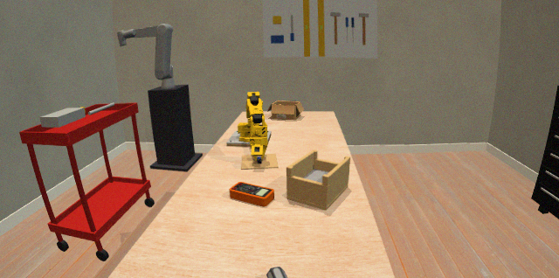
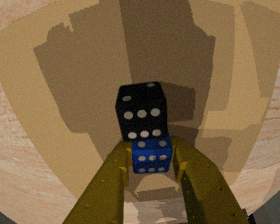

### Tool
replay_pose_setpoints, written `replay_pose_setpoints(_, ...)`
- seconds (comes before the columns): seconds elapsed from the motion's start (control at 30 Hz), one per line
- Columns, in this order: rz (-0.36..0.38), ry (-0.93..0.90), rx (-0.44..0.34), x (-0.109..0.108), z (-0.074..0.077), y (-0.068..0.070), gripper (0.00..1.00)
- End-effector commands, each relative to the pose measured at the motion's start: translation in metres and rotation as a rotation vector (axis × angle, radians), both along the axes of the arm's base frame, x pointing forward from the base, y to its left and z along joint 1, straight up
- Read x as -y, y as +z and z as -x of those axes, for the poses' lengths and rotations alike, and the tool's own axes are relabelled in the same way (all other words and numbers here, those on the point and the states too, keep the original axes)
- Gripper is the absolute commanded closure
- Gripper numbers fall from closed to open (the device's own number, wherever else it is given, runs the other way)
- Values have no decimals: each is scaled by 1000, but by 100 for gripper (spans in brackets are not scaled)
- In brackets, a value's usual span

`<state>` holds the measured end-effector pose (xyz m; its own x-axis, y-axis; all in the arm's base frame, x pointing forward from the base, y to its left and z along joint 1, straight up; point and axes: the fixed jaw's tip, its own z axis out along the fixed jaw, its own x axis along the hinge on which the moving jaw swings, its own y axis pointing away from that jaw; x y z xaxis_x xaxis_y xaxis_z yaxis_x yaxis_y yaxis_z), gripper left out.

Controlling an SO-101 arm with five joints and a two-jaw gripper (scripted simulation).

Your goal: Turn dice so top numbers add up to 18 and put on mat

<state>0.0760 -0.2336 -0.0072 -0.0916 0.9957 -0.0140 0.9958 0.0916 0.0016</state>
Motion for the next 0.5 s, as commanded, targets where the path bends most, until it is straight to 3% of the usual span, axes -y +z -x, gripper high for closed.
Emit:
replay_pose_setpoints(0.0,-30,3,-7,-5,3,-7,92)
replay_pose_setpoints(0.47,-30,3,-7,-5,3,-7,83)
